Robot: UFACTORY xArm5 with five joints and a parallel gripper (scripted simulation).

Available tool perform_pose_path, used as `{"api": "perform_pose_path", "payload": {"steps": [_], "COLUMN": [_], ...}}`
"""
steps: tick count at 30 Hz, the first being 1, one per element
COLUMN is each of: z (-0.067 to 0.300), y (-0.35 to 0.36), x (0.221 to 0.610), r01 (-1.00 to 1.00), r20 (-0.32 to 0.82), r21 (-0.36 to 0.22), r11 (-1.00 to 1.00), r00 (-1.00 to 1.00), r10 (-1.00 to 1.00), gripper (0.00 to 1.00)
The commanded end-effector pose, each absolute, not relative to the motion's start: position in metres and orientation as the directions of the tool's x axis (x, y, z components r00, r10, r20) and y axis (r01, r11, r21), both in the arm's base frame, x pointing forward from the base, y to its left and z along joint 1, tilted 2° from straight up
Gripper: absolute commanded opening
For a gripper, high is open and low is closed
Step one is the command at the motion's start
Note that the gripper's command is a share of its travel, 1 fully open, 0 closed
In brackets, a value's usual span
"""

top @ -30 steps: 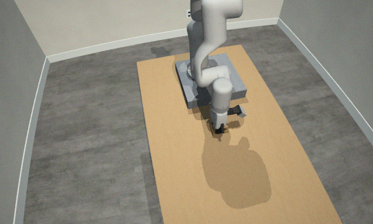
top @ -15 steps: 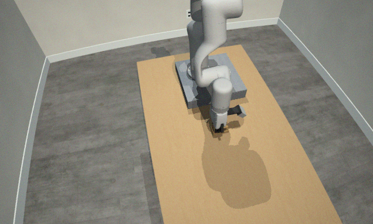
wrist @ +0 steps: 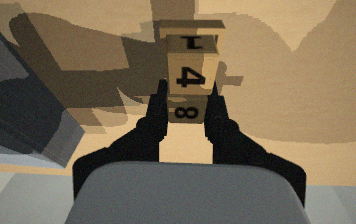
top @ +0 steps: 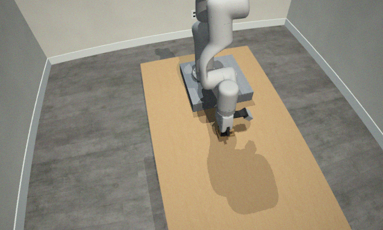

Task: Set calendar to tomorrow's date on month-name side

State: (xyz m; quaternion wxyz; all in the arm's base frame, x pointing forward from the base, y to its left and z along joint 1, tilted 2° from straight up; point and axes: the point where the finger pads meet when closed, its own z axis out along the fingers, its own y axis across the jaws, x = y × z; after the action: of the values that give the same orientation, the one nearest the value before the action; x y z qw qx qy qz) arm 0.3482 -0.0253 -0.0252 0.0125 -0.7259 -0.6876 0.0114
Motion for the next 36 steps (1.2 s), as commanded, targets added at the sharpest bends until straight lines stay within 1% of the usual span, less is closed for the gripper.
{"api": "perform_pose_path", "payload": {"steps": [1,12,15,18,27,36], "z": [-0.024,-0.024,-0.018,-0.004,0.059,0.074], "y": [-0.025,-0.025,-0.025,-0.024,-0.024,-0.024], "x": [0.349,0.349,0.350,0.350,0.352,0.353], "r01": [0.998,0.998,0.998,0.998,0.998,0.998], "r20": [0.001,0.001,0.000,0.000,0.000,0.000], "r21": [-0.031,-0.031,-0.031,-0.031,-0.031,-0.031], "r11": [-0.054,-0.054,-0.054,-0.054,-0.054,-0.054], "r00": [0.054,0.054,0.054,0.054,0.054,0.054], "r10": [0.999,0.999,0.999,0.999,0.999,0.999], "gripper": [0.29,0.29,0.29,0.29,0.29,0.29]}}
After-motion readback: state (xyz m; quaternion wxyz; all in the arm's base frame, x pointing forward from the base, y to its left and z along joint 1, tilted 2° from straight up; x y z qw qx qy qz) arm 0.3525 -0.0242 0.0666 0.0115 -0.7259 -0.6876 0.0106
